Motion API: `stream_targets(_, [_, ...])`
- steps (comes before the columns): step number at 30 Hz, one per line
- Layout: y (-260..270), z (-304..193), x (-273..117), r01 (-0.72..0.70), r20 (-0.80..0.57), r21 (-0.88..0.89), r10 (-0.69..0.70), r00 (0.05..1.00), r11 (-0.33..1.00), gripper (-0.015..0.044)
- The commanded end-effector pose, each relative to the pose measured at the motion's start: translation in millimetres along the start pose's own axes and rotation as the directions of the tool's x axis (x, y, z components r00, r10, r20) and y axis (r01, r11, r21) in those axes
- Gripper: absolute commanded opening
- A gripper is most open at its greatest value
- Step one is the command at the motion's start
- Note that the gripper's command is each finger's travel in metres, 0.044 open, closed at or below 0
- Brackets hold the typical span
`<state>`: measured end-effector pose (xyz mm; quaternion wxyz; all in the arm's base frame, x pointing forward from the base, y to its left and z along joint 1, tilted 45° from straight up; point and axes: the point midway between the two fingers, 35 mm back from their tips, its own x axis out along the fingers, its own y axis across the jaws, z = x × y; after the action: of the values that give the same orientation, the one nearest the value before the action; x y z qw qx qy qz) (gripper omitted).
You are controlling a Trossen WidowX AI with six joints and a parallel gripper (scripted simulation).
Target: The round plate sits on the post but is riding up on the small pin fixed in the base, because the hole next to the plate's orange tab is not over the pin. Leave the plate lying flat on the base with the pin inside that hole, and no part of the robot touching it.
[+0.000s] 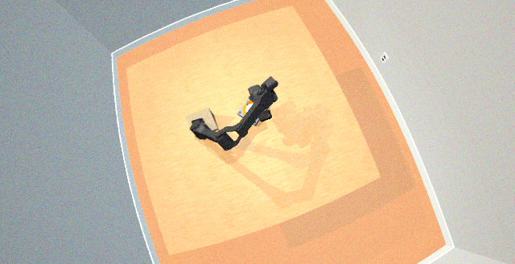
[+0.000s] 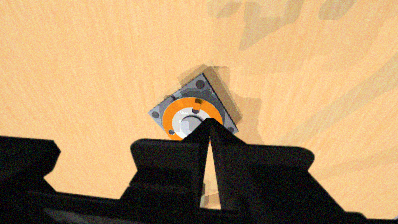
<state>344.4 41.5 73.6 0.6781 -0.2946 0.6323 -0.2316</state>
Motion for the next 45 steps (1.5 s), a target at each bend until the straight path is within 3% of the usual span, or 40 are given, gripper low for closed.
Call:
stream_targets(1, [0,2,1,0.014,-0.004,-0.002,-0.014,1.0,1.0,0.0])
stream_targets(11, [-1,2,45,0.015,-0.004,-0.002,-0.015,1.0,1.0,0.0])
stream_targets(45, [28,10,47,0.014,-0.003,-0.001,-0.014,1.0,1.0,0.0])
